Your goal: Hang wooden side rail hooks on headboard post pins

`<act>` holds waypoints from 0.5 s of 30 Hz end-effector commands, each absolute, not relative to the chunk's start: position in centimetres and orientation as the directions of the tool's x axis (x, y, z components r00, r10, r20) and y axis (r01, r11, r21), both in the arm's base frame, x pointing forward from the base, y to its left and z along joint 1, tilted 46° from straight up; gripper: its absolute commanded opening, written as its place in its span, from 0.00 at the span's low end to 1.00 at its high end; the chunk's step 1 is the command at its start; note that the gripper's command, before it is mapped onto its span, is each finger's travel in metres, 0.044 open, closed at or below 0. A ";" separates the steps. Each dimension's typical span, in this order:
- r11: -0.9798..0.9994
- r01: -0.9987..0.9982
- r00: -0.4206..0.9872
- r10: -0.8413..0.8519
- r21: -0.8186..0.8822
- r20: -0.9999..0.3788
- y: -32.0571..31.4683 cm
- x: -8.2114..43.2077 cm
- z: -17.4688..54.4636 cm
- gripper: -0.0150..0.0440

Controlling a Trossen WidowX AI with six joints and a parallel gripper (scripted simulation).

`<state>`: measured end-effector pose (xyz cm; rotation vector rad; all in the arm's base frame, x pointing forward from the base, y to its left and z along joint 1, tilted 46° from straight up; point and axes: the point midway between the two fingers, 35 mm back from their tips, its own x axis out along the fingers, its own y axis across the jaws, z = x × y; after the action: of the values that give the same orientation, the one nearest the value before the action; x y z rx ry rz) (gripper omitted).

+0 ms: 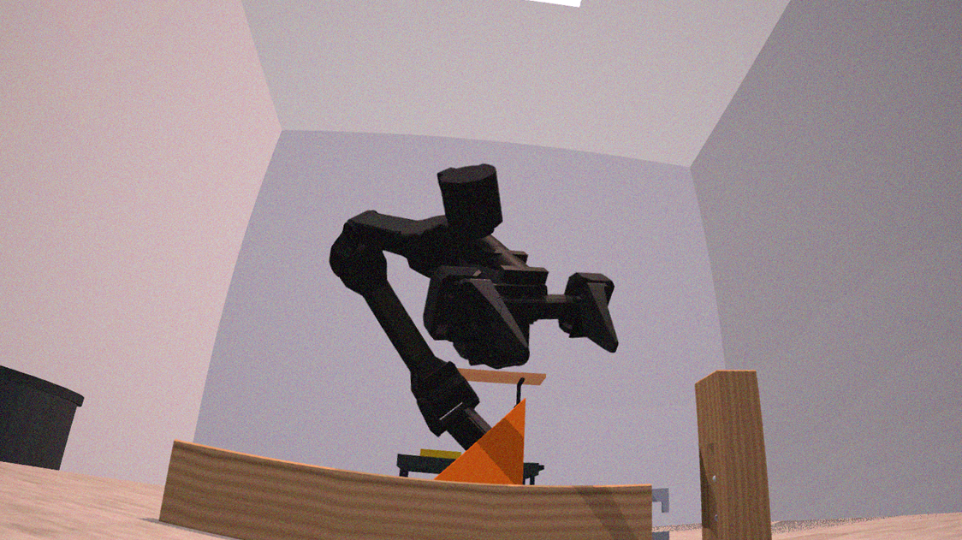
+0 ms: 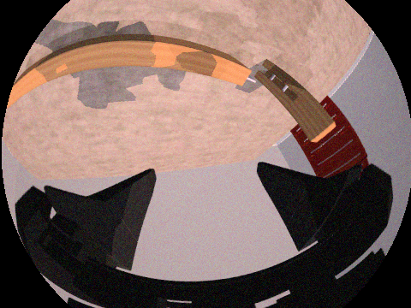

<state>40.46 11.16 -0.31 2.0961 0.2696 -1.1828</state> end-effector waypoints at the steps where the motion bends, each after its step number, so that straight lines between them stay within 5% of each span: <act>1: -0.697 0.511 0.540 -0.194 0.502 -0.819 12.9 37.8 -3.3 1.00; 15: -0.480 0.586 0.560 -0.342 0.653 -0.754 15.4 25.3 -11.6 1.00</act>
<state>27.10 15.59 -10.78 1.7867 0.2221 -1.1494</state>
